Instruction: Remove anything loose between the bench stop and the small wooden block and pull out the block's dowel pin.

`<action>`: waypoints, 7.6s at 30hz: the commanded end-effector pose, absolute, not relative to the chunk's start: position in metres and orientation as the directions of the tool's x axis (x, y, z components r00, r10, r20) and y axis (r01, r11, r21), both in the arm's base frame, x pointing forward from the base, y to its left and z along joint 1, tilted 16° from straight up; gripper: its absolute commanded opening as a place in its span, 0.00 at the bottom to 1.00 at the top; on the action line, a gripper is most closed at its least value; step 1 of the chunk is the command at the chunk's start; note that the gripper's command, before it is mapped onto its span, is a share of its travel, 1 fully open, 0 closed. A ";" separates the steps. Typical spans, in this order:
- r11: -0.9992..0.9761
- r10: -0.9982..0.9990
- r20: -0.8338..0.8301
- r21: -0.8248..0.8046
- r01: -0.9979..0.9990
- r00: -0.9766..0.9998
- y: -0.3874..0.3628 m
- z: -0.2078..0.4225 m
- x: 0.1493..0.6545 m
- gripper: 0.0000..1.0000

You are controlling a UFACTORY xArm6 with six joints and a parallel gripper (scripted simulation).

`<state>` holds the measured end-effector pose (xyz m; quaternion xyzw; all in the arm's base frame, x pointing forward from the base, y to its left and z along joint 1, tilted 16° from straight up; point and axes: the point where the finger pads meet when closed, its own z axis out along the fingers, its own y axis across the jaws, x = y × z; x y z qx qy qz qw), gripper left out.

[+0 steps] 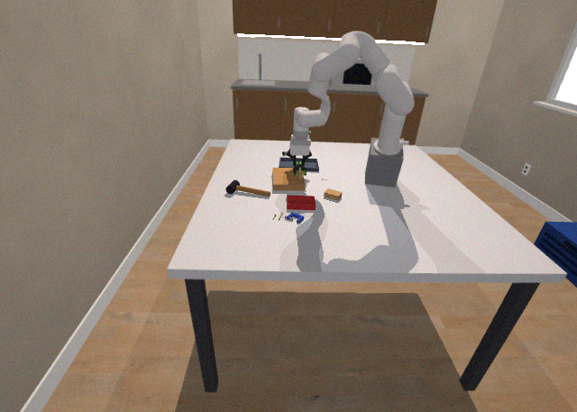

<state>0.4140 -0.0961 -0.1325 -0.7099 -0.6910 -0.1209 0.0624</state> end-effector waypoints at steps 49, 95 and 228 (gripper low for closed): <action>-0.038 0.966 0.257 0.082 0.996 0.016 -0.097 -0.131 0.416 0.48; -0.038 0.966 0.257 0.082 0.996 0.016 -0.101 -0.117 0.414 0.50; -0.967 0.020 0.099 -0.252 0.044 0.995 -0.018 -0.016 0.412 0.50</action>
